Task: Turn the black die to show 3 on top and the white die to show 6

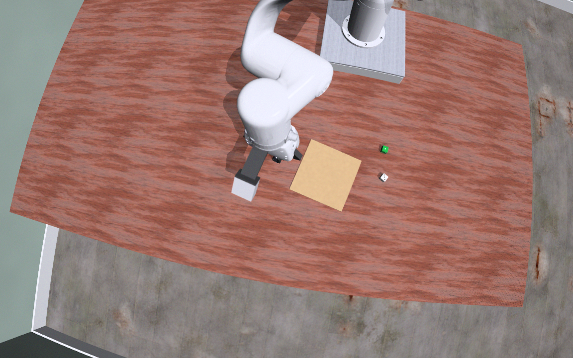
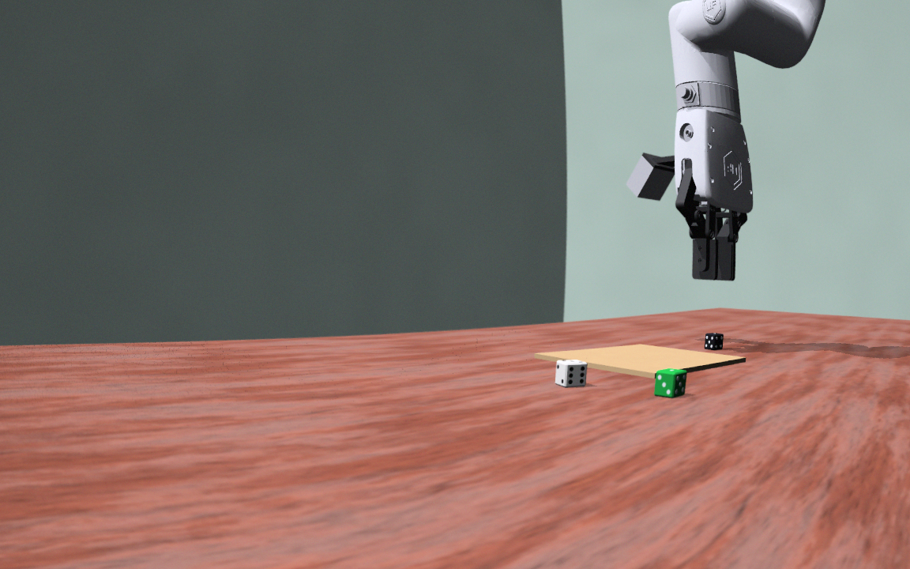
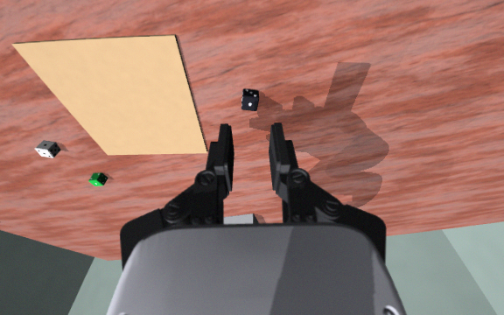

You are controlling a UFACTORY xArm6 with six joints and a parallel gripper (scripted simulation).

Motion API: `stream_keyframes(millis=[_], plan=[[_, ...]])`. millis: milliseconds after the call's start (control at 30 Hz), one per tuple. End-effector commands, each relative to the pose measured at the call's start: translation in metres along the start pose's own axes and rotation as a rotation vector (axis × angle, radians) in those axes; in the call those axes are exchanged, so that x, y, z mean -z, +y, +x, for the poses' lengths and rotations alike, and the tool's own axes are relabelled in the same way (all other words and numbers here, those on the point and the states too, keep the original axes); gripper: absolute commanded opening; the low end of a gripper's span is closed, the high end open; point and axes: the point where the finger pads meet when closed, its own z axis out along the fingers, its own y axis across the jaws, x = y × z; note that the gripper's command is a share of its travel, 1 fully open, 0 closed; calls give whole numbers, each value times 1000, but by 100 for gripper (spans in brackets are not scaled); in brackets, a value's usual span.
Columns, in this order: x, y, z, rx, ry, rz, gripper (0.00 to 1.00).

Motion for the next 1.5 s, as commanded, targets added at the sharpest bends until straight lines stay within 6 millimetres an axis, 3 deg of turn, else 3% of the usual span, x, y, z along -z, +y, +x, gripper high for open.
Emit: stream_keyframes(millis=[0,1067,1467], plan=[[-2,0,1,0,4,-1,31],[-41,0,2,0,4,-1,31],[-48,0,2,0,4,-1,31]])
